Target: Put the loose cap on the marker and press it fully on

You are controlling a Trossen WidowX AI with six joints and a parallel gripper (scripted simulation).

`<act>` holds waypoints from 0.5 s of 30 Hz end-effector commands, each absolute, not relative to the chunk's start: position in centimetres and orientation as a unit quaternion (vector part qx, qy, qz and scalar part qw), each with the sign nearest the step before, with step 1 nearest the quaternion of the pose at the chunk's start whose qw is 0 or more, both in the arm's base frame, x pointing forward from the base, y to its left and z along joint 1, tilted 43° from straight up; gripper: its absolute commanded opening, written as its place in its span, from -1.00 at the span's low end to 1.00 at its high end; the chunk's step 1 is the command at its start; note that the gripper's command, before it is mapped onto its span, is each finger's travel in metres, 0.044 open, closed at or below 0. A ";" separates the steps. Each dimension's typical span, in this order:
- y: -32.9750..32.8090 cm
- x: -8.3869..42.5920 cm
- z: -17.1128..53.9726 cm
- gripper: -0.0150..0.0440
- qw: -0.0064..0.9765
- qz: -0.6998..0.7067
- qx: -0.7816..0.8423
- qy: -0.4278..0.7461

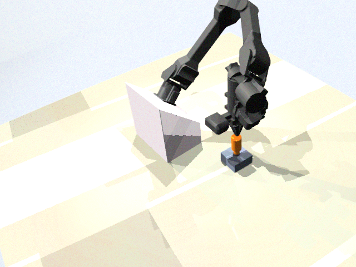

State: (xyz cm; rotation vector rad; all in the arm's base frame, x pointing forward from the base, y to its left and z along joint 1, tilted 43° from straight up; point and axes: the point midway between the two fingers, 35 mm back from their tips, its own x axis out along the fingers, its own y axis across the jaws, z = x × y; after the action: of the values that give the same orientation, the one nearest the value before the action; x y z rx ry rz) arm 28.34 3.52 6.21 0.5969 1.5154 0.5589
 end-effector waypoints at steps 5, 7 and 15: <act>4.5 28.1 5.2 -0.49 0.648 0.246 0.267 0.669; 4.7 28.1 5.0 -0.49 0.648 0.246 0.268 0.669; 4.4 28.4 5.3 -0.49 0.653 0.246 0.264 0.666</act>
State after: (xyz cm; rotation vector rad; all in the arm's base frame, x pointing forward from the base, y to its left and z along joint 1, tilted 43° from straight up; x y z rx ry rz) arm 28.40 4.44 5.17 0.6005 1.5115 0.5572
